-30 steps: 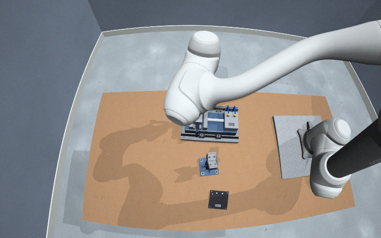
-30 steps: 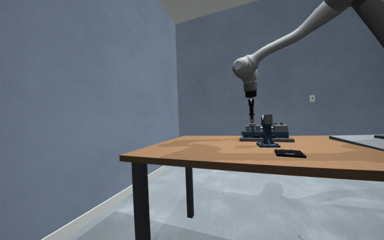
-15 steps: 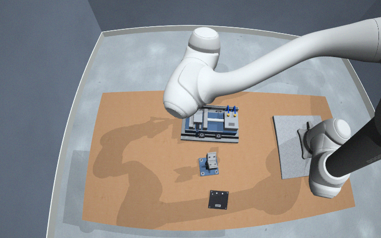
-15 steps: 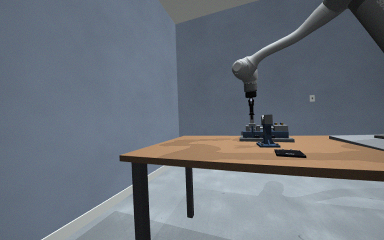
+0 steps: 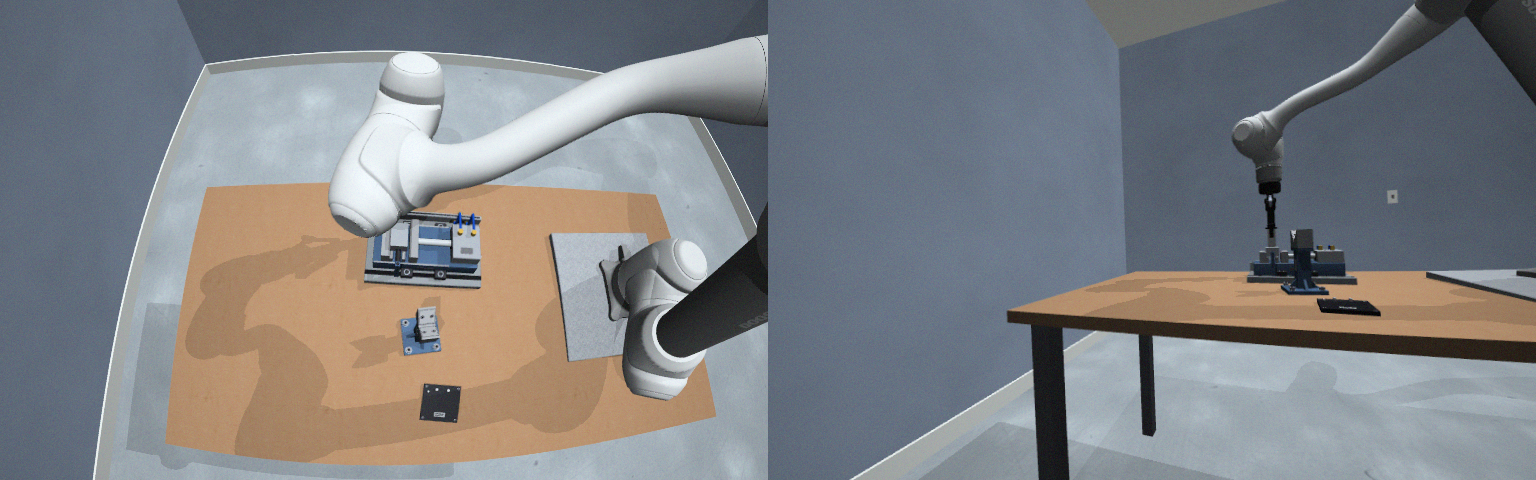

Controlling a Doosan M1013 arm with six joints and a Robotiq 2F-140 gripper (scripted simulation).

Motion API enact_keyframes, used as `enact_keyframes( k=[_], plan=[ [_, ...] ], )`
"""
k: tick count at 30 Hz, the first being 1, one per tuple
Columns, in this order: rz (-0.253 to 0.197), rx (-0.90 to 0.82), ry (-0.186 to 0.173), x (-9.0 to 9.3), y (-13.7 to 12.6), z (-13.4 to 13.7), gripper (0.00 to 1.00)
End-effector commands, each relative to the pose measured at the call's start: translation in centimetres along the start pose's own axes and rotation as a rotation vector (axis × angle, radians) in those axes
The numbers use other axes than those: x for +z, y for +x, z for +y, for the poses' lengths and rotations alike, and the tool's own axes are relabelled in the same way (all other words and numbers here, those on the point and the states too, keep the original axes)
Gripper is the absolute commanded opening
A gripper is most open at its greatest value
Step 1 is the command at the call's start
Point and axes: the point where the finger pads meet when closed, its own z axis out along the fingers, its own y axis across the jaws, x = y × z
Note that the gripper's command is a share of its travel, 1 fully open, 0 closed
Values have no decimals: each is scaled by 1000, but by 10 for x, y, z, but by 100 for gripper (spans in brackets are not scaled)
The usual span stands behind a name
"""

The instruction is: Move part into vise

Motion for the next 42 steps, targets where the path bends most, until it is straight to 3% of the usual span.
enact_keyframes(
  k=[1, 26, 42],
  plan=[
    [0, 0, 0, -2, 0, 0, 0],
    [0, 0, 0, -51, 0, 0, 0],
    [0, 0, 0, -57, 0, 0, 0]
  ],
)
